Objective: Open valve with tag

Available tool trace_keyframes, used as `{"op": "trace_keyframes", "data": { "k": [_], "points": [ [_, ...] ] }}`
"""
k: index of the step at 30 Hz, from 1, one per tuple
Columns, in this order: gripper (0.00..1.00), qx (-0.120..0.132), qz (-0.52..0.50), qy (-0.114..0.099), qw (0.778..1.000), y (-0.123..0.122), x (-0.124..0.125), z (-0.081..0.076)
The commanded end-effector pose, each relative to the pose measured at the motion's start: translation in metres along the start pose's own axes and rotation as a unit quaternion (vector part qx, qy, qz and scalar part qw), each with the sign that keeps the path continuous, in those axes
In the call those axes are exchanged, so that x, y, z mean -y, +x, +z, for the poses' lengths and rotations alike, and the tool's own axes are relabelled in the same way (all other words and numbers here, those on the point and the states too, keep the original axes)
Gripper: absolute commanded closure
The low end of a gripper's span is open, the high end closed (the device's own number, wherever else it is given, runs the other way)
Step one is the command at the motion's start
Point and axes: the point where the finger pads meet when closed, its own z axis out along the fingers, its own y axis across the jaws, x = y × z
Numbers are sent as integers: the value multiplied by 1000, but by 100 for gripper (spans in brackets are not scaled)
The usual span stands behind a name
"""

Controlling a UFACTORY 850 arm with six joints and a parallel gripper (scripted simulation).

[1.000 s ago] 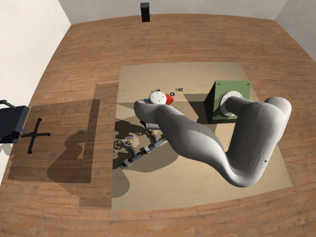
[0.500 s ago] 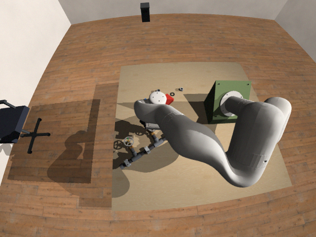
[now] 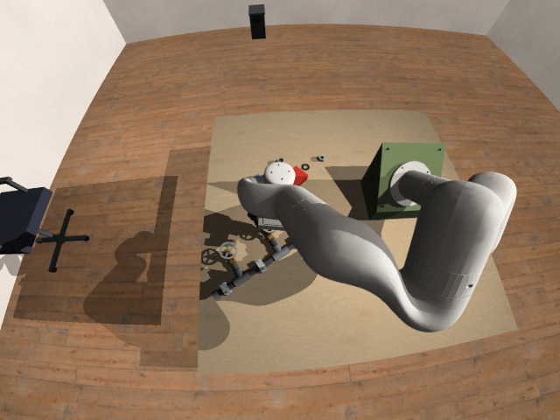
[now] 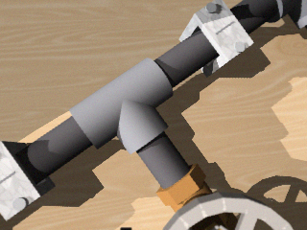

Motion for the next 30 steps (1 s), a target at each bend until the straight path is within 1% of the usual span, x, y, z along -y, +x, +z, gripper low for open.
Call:
{"op": "trace_keyframes", "data": {
  "k": [1,4,6,9,12,14,16,21,23,24,25,27,30],
  "points": [
    [0,0,21,-1,1000,0,-1,-1],
    [0,0,57,-1,998,0,-1,-1],
    [0,0,57,-1,998,0,-1,-1],
    [0,0,111,-1,994,0,-1,-1],
    [0,0,181,-1,984,0,-1,-1],
    [0,0,236,-1,972,0,-1,-1],
    [0,0,297,-1,955,0,-1,-1],
    [0,-2,436,-3,900,0,-1,-1],
    [0,-2,436,-3,900,0,-1,-1],
    [0,0,501,-1,865,0,-1,-1],
    [0,-1,527,-2,850,0,-1,-1],
    [0,-4,561,-5,828,0,-1,-1],
    [0,-6,629,-6,777,0,-1,-1]
  ]
}}
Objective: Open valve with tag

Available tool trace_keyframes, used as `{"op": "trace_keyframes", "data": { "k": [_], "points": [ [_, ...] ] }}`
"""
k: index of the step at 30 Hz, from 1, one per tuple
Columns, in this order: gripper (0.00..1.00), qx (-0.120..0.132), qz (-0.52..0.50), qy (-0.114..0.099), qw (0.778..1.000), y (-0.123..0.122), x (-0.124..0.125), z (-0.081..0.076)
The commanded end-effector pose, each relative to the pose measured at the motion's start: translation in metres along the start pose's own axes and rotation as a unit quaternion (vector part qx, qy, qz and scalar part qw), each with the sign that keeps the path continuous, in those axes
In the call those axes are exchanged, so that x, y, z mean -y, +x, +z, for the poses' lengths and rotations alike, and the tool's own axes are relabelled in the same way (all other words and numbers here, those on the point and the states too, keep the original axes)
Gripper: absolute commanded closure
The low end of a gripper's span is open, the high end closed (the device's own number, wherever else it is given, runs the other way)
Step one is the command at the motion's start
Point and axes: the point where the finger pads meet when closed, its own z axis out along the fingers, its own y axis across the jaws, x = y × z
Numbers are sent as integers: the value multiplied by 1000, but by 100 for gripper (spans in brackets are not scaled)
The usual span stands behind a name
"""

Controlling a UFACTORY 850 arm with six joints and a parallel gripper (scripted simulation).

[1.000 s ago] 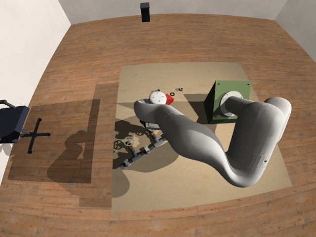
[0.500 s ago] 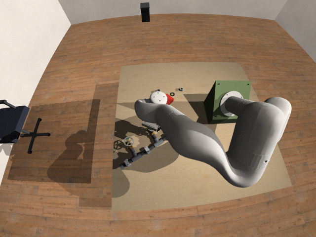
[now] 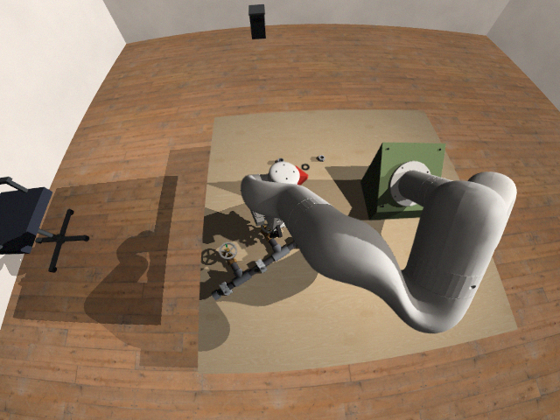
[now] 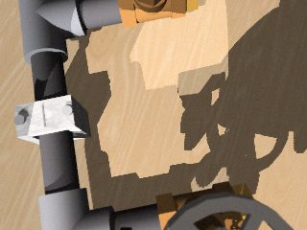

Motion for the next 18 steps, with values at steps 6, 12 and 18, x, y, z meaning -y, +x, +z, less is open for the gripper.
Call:
{"op": "trace_keyframes", "data": {
  "k": [6,12,18],
  "points": [
    [0,6,278,-3,961,1,0,-1],
    [0,3,429,-4,903,1,0,-1],
    [0,0,564,-5,826,1,0,-1]
  ]
}}
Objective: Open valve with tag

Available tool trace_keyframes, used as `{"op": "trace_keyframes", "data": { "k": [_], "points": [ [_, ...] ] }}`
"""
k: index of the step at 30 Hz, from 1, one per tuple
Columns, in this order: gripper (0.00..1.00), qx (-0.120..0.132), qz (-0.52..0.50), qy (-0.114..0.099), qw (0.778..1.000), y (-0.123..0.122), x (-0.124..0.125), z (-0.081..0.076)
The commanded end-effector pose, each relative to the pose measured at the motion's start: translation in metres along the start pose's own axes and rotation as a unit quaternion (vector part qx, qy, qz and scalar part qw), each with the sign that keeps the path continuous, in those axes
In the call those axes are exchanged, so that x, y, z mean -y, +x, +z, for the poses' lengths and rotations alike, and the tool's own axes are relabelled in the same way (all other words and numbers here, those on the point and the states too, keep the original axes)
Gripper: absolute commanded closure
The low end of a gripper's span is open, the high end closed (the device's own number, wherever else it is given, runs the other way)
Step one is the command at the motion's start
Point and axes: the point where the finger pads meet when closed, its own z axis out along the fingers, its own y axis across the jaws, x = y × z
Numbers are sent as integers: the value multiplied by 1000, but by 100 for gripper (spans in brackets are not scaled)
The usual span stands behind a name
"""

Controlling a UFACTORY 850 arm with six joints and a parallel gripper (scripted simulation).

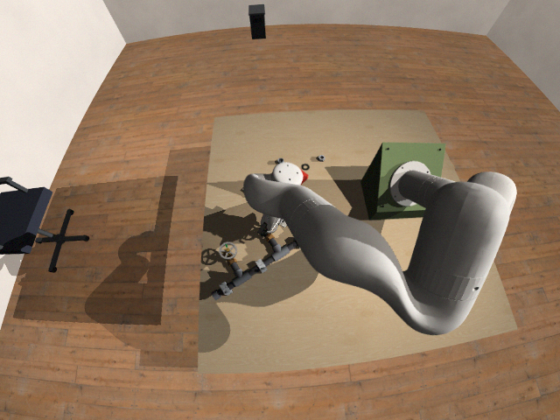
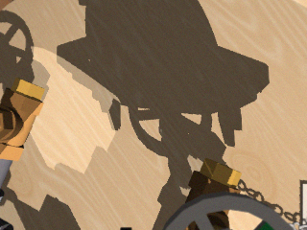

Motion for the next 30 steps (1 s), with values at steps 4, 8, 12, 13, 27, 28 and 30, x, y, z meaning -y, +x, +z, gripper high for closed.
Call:
{"op": "trace_keyframes", "data": {
  "k": [4,8,12,13,27,28,30],
  "points": [
    [0,9,221,-15,975,1,1,-1],
    [0,11,301,-19,953,1,1,-1],
    [0,18,394,-31,919,1,1,-1],
    [0,18,397,-31,917,1,1,-1],
    [100,17,403,-31,915,1,1,-1],
    [100,17,403,-31,915,1,1,-1],
    [100,17,403,-31,915,1,1,-1]
  ]
}}
